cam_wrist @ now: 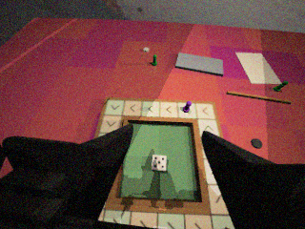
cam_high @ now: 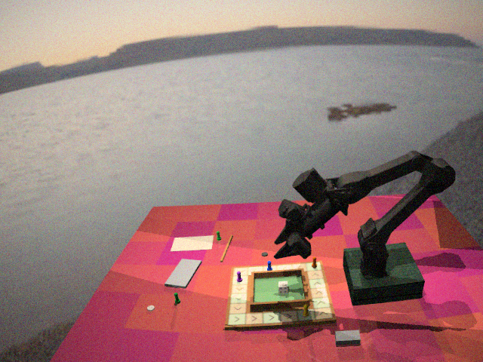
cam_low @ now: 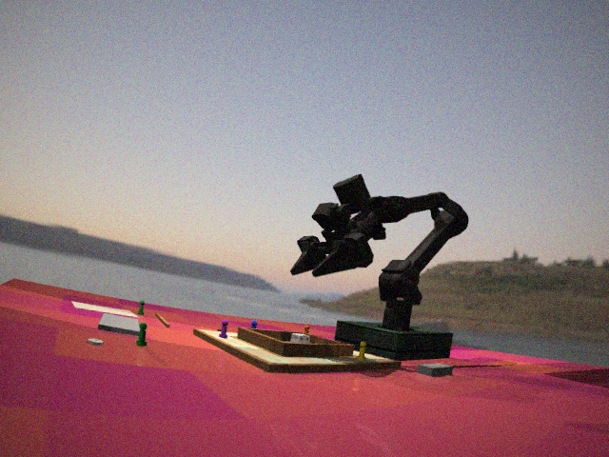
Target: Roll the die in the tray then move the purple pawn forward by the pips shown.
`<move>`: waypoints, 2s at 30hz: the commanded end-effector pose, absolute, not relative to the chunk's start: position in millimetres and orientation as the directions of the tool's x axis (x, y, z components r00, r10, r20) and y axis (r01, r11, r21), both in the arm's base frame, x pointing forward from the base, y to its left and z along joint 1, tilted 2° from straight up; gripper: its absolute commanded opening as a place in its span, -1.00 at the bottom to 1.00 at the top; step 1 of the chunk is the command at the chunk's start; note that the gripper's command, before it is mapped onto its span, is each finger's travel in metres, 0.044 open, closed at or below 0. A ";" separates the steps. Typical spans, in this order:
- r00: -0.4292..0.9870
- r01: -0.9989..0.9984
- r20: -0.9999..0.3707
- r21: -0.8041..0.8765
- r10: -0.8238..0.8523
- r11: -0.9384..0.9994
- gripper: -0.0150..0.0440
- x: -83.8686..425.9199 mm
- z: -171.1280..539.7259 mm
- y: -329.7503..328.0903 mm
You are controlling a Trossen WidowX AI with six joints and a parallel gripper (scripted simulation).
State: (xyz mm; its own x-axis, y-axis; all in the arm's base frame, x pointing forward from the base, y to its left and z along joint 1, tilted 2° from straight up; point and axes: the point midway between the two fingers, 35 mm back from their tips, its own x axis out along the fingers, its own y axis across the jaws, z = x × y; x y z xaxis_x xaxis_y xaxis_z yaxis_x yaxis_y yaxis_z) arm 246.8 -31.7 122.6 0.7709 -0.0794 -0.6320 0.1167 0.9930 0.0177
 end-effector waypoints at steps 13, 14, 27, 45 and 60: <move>0.350 0.118 -0.936 0.021 -0.022 0.993 1.00 261.3 107.4 -32.8; 0.307 0.118 -0.952 0.021 -0.016 0.993 1.00 262.5 104.9 -32.9; 0.105 0.097 -0.994 0.019 0.008 0.995 0.64 294.0 93.2 -46.5; 0.055 0.020 -0.998 0.009 0.008 1.000 0.19 380.4 53.8 -105.5; 0.055 0.020 -0.998 0.009 0.008 1.000 0.19 382.2 33.6 -105.5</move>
State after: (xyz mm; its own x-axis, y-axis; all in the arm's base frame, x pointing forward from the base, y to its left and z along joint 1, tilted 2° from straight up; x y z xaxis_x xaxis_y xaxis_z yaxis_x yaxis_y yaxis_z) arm 383.1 -105.4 38.7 0.0597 0.0103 -0.9982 0.0229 0.9997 0.0117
